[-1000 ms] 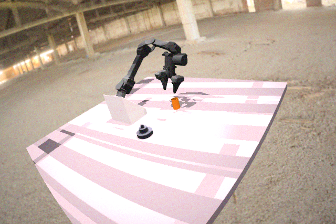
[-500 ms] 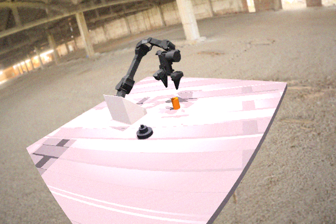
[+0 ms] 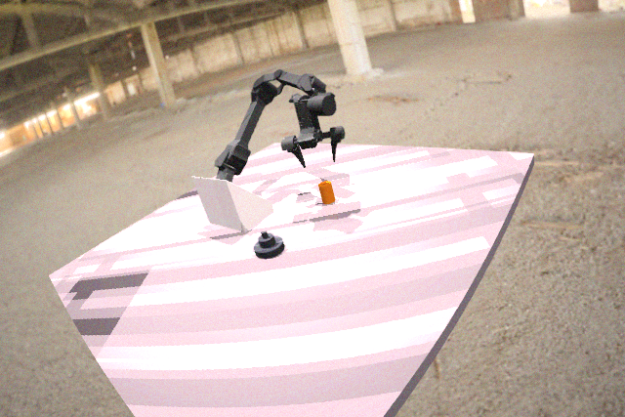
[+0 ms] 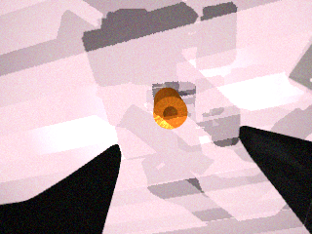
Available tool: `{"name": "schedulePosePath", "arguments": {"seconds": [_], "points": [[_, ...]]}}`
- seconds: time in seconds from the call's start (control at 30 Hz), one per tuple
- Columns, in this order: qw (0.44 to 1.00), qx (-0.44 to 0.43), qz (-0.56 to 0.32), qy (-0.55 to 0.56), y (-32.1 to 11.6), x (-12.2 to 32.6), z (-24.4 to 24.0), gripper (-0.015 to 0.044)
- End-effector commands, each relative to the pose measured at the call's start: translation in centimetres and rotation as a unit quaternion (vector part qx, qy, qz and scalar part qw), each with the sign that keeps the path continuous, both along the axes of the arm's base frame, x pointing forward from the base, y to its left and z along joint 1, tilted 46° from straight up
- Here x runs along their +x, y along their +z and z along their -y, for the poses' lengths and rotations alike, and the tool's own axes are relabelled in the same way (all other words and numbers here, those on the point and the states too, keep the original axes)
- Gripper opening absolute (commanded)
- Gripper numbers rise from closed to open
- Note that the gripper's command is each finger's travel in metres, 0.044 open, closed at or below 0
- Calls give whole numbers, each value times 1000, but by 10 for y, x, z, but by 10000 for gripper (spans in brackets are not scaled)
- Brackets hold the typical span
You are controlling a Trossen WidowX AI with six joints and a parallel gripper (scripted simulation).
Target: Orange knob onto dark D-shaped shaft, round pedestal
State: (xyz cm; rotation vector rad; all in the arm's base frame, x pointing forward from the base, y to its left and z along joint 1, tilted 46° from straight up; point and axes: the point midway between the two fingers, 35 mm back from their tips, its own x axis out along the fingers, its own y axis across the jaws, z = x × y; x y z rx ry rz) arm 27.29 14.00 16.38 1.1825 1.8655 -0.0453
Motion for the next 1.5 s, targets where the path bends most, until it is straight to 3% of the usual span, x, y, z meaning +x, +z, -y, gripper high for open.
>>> {"name": "schedulePosePath", "arguments": {"seconds": [0.0, 0.17, 0.77, 1.47], "points": [[916, 59, 283, 277, 1, 0, -1, 440], [862, 73, 359, 351, 1, 0, -1, 440], [862, 73, 359, 351, 1, 0, -1, 440], [861, 74, 360, 351, -39, -8, -43, 440]]}}
